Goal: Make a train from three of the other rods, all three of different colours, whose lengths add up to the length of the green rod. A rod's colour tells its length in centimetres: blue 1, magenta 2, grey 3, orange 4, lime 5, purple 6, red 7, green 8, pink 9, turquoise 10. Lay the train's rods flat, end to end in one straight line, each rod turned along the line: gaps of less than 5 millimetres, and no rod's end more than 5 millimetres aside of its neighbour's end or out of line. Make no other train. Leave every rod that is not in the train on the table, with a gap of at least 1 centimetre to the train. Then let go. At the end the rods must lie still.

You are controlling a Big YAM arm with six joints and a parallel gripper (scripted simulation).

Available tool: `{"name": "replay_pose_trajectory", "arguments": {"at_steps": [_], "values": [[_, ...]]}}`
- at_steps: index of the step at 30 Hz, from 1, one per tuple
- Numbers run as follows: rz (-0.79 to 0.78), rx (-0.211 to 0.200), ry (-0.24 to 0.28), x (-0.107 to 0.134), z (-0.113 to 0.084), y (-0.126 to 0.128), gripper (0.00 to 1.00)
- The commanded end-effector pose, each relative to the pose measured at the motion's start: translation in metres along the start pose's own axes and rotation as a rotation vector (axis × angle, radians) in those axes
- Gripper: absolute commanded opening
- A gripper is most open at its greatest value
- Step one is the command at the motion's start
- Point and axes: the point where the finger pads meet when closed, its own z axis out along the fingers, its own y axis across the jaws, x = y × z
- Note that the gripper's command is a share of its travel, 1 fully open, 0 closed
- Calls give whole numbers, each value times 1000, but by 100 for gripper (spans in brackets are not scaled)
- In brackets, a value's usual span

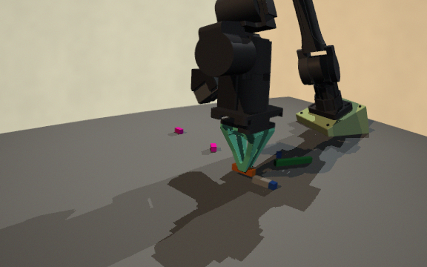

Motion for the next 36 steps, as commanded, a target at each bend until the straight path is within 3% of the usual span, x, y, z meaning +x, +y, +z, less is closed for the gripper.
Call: {"name": "replay_pose_trajectory", "arguments": {"at_steps": [1,36], "values": [[-4,7,-3,-5,8,-4,4],[-3,1,-2,-5,10,-3,4]]}}
